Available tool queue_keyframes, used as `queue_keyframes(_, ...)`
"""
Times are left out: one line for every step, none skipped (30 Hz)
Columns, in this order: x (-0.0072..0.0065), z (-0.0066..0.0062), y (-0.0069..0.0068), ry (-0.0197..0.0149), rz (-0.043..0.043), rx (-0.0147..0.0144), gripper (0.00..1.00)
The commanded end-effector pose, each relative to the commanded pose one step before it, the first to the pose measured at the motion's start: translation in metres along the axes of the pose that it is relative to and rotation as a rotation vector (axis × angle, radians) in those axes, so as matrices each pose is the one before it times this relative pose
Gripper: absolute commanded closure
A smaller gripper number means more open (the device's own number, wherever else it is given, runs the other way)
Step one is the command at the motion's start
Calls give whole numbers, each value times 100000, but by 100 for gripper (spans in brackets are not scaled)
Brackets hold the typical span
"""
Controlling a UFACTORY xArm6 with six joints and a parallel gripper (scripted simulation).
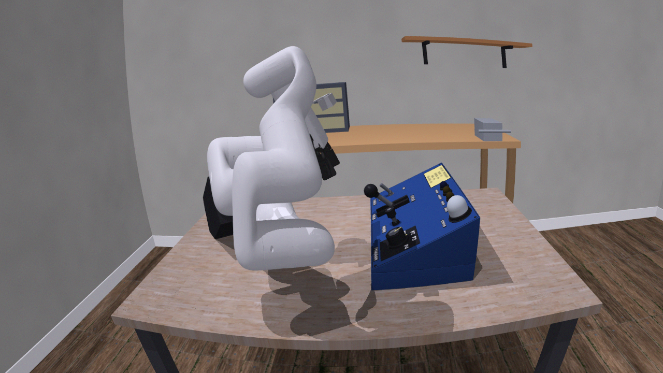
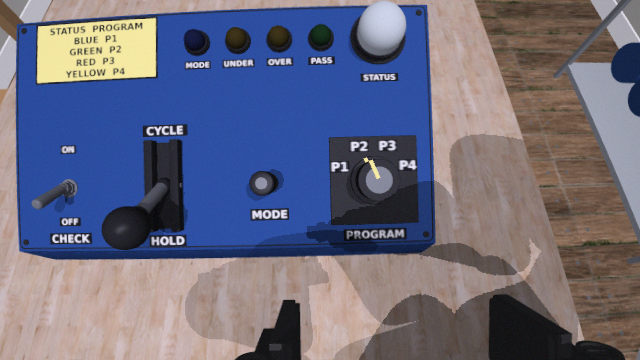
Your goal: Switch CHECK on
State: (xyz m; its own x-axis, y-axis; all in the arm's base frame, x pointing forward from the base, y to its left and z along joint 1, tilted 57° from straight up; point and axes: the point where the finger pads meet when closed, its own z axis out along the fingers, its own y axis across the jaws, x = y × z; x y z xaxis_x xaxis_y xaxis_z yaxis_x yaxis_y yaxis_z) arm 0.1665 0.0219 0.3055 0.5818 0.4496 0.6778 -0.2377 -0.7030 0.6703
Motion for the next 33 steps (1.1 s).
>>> queue_keyframes(6, -995, 16, 33, 88, 25, 0)
queue_keyframes(-1, -198, 1, 1, 1, -2, 0)
queue_keyframes(1, -180, 0, -1, -1, 2, 0)
queue_keyframes(-1, -160, 0, 0, 0, -1, 0)
queue_keyframes(-1, -140, 0, 0, 0, -1, 0)
queue_keyframes(0, -119, 0, 0, 0, 1, 0)
queue_keyframes(0, -98, 0, 0, 0, 0, 0)
queue_keyframes(0, -78, 0, 0, 0, 0, 0)
queue_keyframes(0, -59, 0, 0, 0, -1, 0)
queue_keyframes(0, 0, 0, 0, 0, 0, 0)
queue_keyframes(0, 0, 0, 0, 0, 0, 0)
queue_keyframes(0, -42, 0, 0, 0, -1, 0)
queue_keyframes(0, -27, 0, 0, 0, 0, 0)
queue_keyframes(0, -14, 0, 0, 0, 0, 0)
queue_keyframes(0, -5, 0, 0, 0, 0, 0)
queue_keyframes(0, -1, 0, 0, 0, 0, 0)
queue_keyframes(6, -5, -5, 5, 15, -5, 0)
queue_keyframes(37, -32, -31, 32, 101, -32, 0)
queue_keyframes(94, -80, -80, 82, 253, -81, 0)
queue_keyframes(170, -143, -150, 151, 452, -146, 0)
queue_keyframes(261, -215, -239, 236, 673, -220, 0)
queue_keyframes(360, -289, -351, 336, 890, -298, 0)
queue_keyframes(461, -356, -487, 446, 1078, -372, 0)
queue_keyframes(559, -409, -648, 563, 1214, -436, 0)
queue_keyframes(644, -439, -837, 677, 1279, -482, 0)
queue_keyframes(710, -438, -1050, 778, 1260, -504, 0)
queue_keyframes(0, 0, 0, 0, 0, 0, 0)
queue_keyframes(0, 0, 0, 0, 0, 0, 0)
queue_keyframes(748, -400, -1282, 854, 1153, -498, 0)
queue_keyframes(752, -322, -1523, 888, 960, -459, 0)
queue_keyframes(0, 0, 0, 0, 0, 0, 0)
queue_keyframes(716, -201, -1760, 870, 694, -388, 0)
queue_keyframes(0, 0, 0, 0, 0, 0, 0)
